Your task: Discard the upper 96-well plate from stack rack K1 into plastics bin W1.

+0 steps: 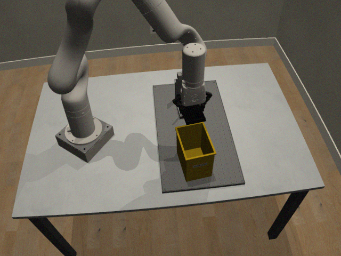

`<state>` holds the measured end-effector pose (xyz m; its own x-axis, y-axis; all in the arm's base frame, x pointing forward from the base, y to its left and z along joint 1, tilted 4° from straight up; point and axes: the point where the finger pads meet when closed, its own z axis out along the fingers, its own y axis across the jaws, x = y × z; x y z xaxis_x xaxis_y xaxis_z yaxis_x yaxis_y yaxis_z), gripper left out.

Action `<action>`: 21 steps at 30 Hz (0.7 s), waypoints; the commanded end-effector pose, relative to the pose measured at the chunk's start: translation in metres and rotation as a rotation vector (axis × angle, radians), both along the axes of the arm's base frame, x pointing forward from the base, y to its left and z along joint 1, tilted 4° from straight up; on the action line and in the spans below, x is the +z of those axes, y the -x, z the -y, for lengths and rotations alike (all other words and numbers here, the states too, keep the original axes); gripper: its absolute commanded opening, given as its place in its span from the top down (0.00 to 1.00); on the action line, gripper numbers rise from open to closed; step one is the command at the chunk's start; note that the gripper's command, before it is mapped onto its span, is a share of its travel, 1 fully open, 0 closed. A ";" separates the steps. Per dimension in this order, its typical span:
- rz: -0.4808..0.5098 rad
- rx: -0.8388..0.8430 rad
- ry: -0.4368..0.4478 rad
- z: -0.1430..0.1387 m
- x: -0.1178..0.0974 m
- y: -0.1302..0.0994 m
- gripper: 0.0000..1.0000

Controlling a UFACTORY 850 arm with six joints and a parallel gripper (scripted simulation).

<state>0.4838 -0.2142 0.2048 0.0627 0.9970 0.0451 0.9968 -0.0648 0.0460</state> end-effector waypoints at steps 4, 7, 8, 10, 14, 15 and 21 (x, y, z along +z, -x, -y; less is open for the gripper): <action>0.002 0.000 0.001 0.013 0.000 0.002 1.00; 0.002 0.000 0.001 0.023 -0.001 0.004 1.00; 0.002 0.000 0.001 0.026 -0.002 0.005 1.00; 0.002 0.000 0.001 0.032 -0.002 0.006 1.00; 0.002 0.000 0.001 0.045 -0.004 0.009 1.00; 0.002 0.000 0.001 0.048 -0.004 0.010 1.00; 0.002 0.000 0.001 0.061 -0.005 0.013 1.00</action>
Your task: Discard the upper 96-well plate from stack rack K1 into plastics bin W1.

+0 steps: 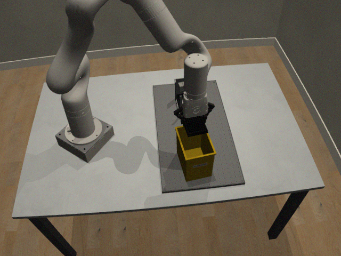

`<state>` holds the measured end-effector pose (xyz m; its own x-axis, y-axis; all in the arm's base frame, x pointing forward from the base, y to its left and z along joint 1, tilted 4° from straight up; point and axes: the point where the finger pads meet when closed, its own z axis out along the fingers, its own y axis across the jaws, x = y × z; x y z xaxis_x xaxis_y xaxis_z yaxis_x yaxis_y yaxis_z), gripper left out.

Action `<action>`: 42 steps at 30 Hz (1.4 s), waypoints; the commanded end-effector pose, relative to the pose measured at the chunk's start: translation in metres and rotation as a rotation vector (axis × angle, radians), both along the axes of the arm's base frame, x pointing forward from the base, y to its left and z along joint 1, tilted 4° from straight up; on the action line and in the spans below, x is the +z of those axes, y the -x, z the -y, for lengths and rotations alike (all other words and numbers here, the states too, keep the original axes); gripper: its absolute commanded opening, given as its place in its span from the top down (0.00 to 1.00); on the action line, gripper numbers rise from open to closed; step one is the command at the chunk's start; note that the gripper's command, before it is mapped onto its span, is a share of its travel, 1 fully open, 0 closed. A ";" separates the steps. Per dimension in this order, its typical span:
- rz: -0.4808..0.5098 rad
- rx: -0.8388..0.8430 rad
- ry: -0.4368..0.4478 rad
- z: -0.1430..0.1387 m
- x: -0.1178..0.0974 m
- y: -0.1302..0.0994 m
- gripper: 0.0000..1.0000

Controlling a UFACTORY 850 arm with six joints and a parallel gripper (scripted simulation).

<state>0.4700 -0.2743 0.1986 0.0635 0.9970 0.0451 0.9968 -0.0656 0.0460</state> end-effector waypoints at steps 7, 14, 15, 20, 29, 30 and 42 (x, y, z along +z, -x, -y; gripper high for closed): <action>0.002 0.001 0.001 0.024 -0.001 0.005 1.00; 0.002 0.001 0.001 0.047 -0.004 0.010 1.00; 0.002 0.001 0.001 0.050 -0.004 0.011 1.00; 0.002 0.001 0.001 0.053 -0.004 0.011 1.00; 0.002 0.001 0.001 0.053 -0.004 0.011 1.00; 0.002 0.001 0.001 0.053 -0.004 0.011 1.00; 0.002 0.001 0.001 0.053 -0.004 0.011 1.00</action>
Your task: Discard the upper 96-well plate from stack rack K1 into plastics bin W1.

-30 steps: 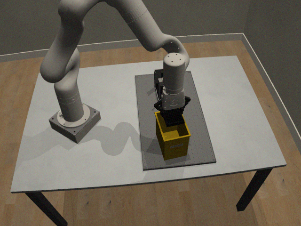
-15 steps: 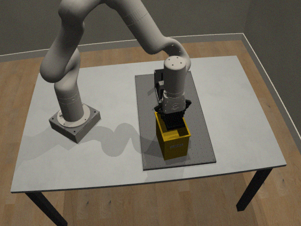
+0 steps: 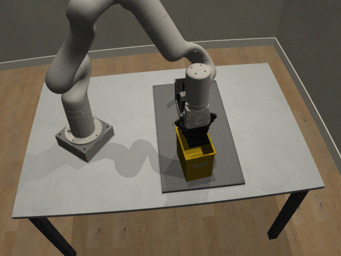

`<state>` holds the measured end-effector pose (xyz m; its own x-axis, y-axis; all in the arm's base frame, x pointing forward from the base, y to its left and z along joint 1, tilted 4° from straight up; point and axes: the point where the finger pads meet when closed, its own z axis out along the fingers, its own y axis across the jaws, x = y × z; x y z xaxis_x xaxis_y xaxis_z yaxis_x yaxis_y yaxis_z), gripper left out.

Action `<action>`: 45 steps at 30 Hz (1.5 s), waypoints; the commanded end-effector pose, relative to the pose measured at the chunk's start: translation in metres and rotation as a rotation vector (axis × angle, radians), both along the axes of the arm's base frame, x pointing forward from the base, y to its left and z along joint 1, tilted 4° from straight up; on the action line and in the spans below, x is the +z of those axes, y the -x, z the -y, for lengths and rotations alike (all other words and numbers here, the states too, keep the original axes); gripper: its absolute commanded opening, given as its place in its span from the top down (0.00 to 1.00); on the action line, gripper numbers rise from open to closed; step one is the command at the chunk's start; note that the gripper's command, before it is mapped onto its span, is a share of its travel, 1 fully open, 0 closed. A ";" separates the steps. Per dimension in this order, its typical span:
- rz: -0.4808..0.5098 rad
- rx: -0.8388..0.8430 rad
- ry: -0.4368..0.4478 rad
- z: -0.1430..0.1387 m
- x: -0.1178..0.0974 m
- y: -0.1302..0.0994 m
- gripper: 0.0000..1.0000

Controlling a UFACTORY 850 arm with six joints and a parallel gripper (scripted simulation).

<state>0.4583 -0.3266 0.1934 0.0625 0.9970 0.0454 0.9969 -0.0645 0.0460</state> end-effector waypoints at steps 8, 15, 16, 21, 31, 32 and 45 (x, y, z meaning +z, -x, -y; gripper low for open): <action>0.002 0.000 0.001 0.000 0.001 -0.001 1.00; 0.002 0.000 0.001 0.000 -0.006 -0.001 1.00; 0.002 0.000 0.001 0.000 -0.007 -0.001 1.00; 0.002 0.000 0.001 0.000 -0.016 -0.002 1.00; 0.002 0.000 0.001 -0.001 -0.029 -0.002 1.00; 0.002 0.000 0.001 -0.001 -0.031 -0.002 1.00; 0.002 0.000 0.001 -0.002 -0.049 -0.003 1.00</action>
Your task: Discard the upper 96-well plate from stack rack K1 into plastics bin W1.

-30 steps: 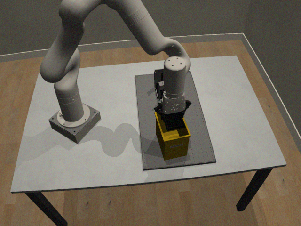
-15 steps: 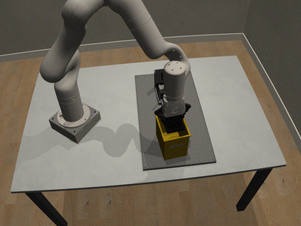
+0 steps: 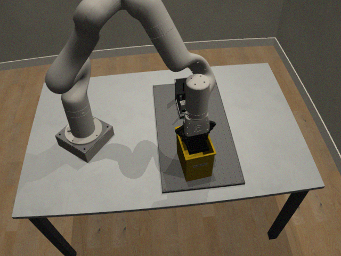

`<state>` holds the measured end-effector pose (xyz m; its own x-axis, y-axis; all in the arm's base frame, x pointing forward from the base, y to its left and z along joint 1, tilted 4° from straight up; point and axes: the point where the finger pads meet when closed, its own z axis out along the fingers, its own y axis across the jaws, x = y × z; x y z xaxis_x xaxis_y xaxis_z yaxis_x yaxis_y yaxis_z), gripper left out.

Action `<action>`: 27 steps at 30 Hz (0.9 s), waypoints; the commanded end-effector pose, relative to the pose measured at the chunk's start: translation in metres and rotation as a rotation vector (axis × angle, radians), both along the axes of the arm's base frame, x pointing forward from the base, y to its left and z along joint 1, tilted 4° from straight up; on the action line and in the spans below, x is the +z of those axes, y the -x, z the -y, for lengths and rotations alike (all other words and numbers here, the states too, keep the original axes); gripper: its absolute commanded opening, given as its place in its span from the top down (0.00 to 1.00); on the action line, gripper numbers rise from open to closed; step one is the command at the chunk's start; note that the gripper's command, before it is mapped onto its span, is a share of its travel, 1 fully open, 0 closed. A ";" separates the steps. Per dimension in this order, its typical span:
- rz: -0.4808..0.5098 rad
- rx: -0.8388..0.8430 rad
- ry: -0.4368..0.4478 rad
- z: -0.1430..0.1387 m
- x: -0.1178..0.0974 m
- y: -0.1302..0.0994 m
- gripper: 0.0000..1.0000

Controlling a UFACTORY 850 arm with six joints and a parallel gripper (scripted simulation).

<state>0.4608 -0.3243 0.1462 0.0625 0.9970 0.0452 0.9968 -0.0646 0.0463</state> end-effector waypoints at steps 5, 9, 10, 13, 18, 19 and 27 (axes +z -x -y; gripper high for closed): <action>0.002 0.000 0.001 0.000 -0.006 -0.001 1.00; 0.002 0.000 0.001 0.000 -0.006 -0.001 1.00; 0.002 0.000 0.001 0.000 -0.006 -0.001 1.00; 0.002 0.000 0.001 0.000 -0.006 -0.001 1.00; 0.002 0.000 0.001 0.000 -0.006 -0.001 1.00; 0.002 0.000 0.001 0.000 -0.006 -0.001 1.00; 0.002 0.000 0.001 0.000 -0.007 -0.001 1.00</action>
<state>0.4611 -0.3239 0.1389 0.0625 0.9970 0.0454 0.9969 -0.0646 0.0460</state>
